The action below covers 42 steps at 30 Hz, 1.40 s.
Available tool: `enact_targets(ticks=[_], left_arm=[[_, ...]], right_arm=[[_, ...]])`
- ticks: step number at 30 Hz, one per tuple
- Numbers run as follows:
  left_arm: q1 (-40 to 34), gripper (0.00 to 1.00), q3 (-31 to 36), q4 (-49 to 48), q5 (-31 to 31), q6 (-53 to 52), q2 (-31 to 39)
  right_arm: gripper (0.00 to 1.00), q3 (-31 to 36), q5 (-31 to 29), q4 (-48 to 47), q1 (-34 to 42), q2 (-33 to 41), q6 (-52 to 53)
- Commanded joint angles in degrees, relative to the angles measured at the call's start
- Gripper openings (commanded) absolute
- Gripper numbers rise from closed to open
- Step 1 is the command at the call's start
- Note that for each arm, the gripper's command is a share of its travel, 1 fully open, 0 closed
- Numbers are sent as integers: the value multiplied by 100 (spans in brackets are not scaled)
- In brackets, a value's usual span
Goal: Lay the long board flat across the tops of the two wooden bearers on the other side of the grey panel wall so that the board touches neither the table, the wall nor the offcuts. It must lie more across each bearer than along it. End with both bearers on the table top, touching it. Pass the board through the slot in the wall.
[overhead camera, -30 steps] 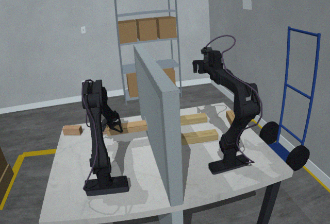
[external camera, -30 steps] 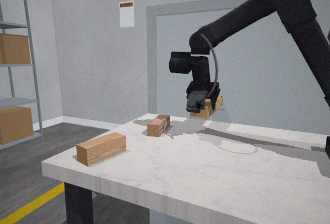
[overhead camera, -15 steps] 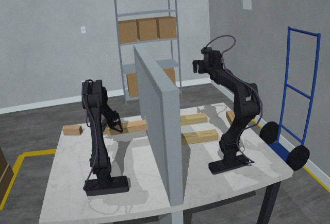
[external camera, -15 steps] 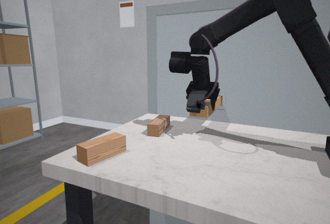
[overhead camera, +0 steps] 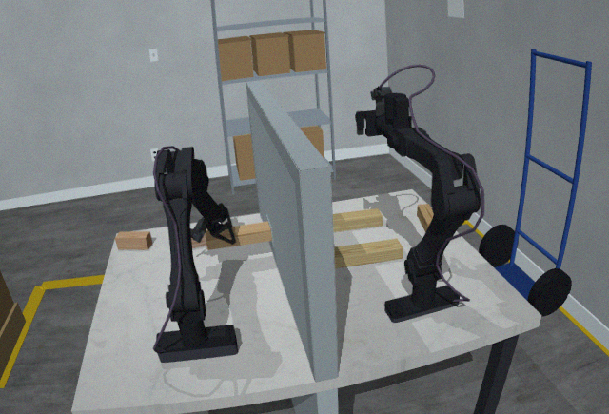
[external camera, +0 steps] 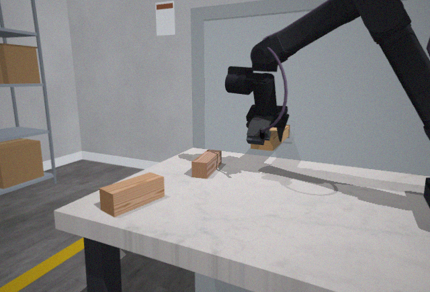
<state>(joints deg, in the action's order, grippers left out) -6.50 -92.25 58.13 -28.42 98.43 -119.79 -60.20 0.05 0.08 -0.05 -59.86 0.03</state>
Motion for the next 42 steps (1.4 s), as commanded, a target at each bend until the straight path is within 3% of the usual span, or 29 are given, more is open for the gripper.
enact_targets(ticks=[1, 12, 38, 40, 42], left_arm=[[-118, 0, -308, -288, -289, 198, 369], [-312, 0, -353, -428, -200, 452, 1], [-799, 0, -491, -612, -77, 910, 126], [-872, 0, -506, -656, -55, 1047, -131], [-822, 0, -482, -629, -65, 969, 172]], right_arm=[[100, -217, -82, -16, -48, 133, -73], [100, -217, -82, -16, -48, 133, -73], [100, -217, -82, -16, -48, 133, -73], [100, -217, -82, -16, -48, 133, -73], [100, -217, -82, -16, -48, 133, -73]])
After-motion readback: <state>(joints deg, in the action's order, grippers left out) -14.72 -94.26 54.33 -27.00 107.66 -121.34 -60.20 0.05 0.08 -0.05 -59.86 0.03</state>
